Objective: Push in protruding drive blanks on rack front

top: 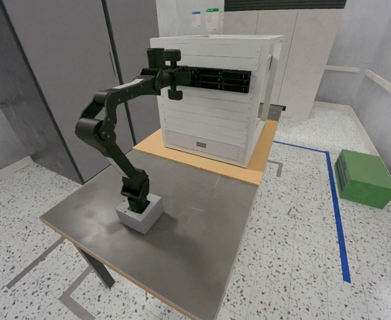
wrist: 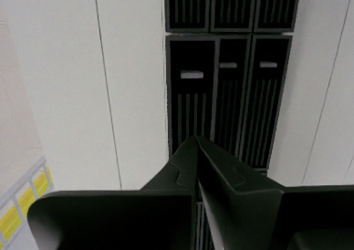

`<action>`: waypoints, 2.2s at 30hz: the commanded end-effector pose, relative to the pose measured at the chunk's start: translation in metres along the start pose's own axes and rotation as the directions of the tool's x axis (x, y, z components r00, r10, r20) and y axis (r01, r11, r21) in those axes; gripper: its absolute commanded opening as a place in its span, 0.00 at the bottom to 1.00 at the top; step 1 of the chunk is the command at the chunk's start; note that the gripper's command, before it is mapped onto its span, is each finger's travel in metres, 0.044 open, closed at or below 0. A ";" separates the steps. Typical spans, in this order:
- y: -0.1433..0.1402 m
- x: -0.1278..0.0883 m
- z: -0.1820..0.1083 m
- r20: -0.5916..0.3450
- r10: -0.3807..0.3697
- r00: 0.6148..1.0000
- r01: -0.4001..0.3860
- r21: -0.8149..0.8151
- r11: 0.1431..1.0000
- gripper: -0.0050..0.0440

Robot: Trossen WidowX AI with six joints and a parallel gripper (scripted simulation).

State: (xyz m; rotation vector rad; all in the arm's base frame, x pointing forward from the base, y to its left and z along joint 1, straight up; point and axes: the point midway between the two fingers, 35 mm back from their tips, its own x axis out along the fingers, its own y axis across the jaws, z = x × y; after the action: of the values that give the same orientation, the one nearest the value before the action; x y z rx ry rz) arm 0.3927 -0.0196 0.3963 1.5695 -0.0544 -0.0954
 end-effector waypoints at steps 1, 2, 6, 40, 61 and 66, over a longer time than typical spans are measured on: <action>0.011 -0.001 0.001 0.001 0.025 1.000 -0.025 0.003 1.000 0.00; 0.011 -0.001 0.001 0.001 0.025 1.000 -0.025 0.003 1.000 0.00; 0.011 0.001 0.001 0.001 0.025 1.000 -0.025 0.003 1.000 0.00; 0.013 0.014 -0.001 0.001 0.025 1.000 -0.025 0.003 1.000 0.00; 0.013 0.020 -0.001 0.001 0.025 1.000 -0.025 0.003 1.000 0.00; 0.013 0.024 0.000 0.001 0.025 1.000 -0.025 0.003 1.000 0.00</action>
State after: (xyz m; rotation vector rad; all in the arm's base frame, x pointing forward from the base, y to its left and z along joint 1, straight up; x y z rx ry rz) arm 0.4155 -0.0203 0.3976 1.5695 -0.0541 -0.0956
